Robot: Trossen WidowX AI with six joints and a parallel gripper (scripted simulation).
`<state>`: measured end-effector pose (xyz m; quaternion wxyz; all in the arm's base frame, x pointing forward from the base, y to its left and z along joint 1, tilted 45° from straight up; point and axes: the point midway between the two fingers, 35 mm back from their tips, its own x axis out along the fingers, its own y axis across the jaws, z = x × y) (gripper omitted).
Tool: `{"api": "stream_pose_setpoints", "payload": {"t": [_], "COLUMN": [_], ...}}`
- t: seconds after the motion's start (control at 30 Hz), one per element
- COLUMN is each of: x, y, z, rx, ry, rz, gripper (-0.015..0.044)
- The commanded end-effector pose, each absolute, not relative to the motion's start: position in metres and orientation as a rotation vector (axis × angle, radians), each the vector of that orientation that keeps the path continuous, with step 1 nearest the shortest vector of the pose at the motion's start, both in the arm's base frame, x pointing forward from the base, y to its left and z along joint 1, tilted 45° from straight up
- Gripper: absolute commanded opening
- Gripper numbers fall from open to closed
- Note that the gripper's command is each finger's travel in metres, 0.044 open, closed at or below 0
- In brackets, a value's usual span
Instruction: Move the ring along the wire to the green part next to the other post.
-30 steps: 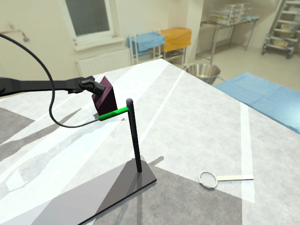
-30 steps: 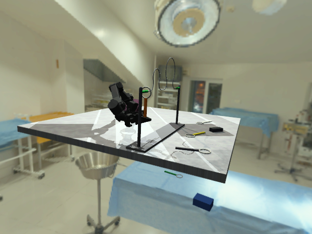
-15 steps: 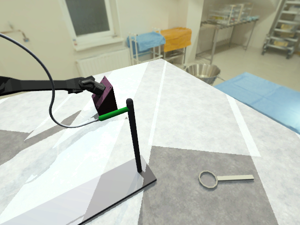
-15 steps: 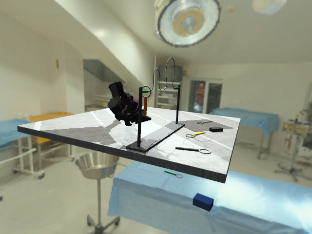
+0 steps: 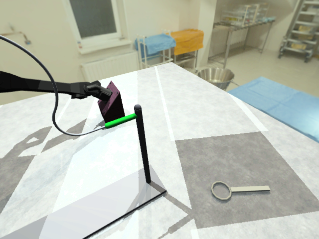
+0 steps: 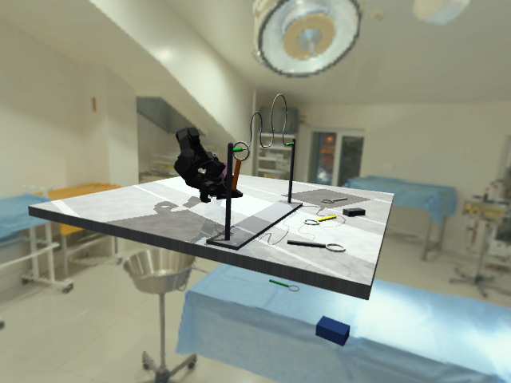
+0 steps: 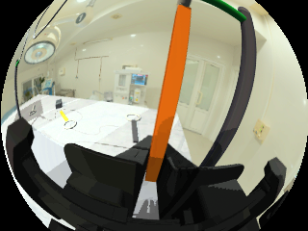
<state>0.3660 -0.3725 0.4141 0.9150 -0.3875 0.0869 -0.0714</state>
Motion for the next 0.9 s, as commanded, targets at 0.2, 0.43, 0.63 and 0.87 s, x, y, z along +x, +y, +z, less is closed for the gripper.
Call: {"api": "stream_pose_setpoints", "payload": {"t": [0.2, 0.43, 0.63, 0.87], "x": [0.345, 0.331, 0.323, 0.324], "y": [-0.358, -0.347, -0.336, -0.327], "z": [0.414, 0.412, 0.406, 0.396], "rx": [-0.794, -0.772, -0.737, -0.682], "ry": [0.325, 0.441, 0.509, 0.511], "rz": [-0.210, -0.255, -0.274, -0.258], "gripper": [-0.0150, -0.0150, -0.0150, -0.0150]}}
